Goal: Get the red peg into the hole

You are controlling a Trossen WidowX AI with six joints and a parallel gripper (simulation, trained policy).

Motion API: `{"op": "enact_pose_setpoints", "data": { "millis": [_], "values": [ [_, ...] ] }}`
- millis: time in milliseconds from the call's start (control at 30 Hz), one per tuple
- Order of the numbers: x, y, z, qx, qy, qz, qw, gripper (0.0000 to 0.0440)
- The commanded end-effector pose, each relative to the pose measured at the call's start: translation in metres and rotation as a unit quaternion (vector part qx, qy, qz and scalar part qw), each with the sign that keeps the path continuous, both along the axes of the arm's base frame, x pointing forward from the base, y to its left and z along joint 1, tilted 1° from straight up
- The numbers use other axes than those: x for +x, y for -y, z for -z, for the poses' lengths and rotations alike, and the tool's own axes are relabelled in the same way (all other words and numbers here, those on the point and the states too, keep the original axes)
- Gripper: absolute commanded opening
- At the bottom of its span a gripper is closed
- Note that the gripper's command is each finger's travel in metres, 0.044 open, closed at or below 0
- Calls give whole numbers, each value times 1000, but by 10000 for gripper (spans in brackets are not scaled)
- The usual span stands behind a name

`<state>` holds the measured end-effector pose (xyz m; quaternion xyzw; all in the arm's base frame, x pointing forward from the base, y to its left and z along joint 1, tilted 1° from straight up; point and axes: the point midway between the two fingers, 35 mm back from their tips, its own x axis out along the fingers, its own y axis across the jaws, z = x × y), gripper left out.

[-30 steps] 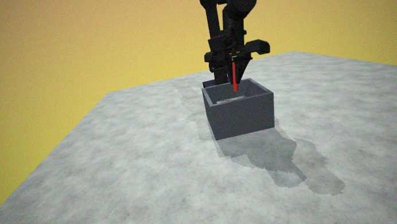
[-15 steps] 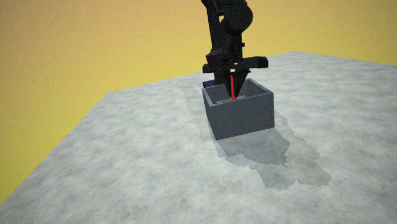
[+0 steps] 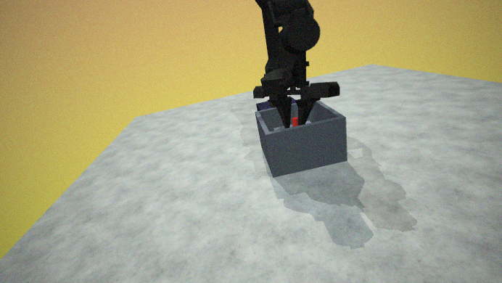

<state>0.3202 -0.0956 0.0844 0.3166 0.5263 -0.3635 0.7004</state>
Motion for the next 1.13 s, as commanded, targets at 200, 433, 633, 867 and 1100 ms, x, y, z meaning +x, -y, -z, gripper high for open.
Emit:
{"op": "enact_pose_setpoints", "data": {
  "millis": [200, 433, 633, 867, 1100],
  "values": [
    [20, 10, -11, -4, -7, -23, 1000, 144],
    [30, 18, -13, -2, -15, -34, 999, 136],
    [35, 26, -13, 0, -26, -40, 999, 129],
    [38, 37, -11, 3, -39, -43, 998, 124],
    [38, 49, -8, 8, -50, -42, 998, 121]
  ]
}}
